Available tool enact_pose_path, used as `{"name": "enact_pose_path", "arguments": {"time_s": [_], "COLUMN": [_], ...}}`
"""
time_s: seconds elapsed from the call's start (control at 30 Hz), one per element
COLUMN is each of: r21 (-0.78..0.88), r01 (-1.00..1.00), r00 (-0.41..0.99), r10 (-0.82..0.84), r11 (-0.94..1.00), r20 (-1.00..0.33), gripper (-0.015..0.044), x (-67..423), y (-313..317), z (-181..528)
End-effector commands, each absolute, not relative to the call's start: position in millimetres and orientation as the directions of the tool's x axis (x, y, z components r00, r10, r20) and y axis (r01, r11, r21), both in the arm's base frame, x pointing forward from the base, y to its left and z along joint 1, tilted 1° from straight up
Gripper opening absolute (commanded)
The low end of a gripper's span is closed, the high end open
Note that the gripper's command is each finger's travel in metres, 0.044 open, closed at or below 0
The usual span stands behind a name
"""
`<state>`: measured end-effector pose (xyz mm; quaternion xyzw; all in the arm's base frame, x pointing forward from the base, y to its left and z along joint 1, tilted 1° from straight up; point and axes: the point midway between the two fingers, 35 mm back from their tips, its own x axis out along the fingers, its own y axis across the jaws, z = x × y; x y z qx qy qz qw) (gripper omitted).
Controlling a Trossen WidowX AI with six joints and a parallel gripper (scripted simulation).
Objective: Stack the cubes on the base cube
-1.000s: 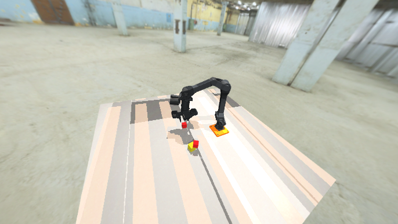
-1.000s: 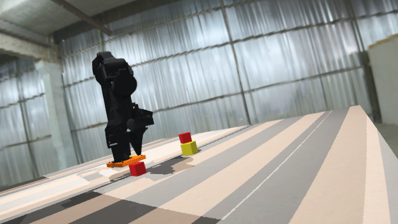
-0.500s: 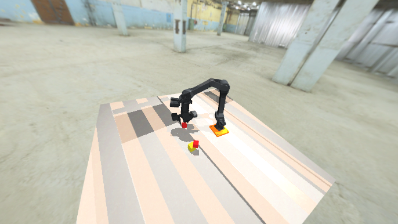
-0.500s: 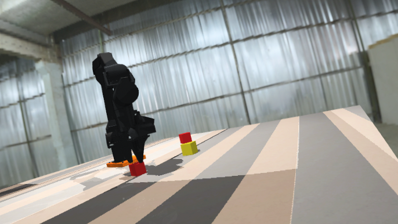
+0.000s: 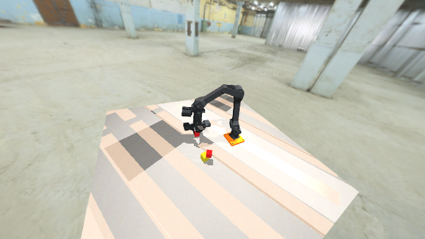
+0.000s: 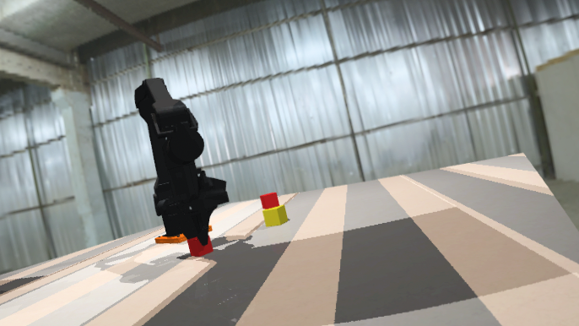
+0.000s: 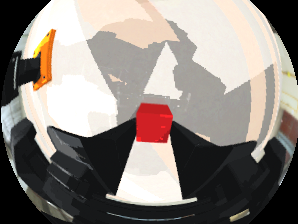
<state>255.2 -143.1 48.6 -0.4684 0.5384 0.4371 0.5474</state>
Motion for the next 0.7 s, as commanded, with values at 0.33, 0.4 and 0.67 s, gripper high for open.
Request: {"name": "enact_pose_path", "arguments": {"time_s": [0.33, 0.4, 0.67], "r21": [-0.039, -0.039, -0.039], "r01": [-0.983, -0.983, -0.984], "r00": [0.035, 0.035, 0.035], "r10": [-0.027, -0.027, -0.026], "r11": [0.177, 0.177, 0.176], "r20": [-0.999, -0.999, -0.999], "gripper": [0.0105, 0.0105, 0.0105], "x": [257, 258, 259], "y": [-145, -145, -145], "z": [62, 68, 92]}}
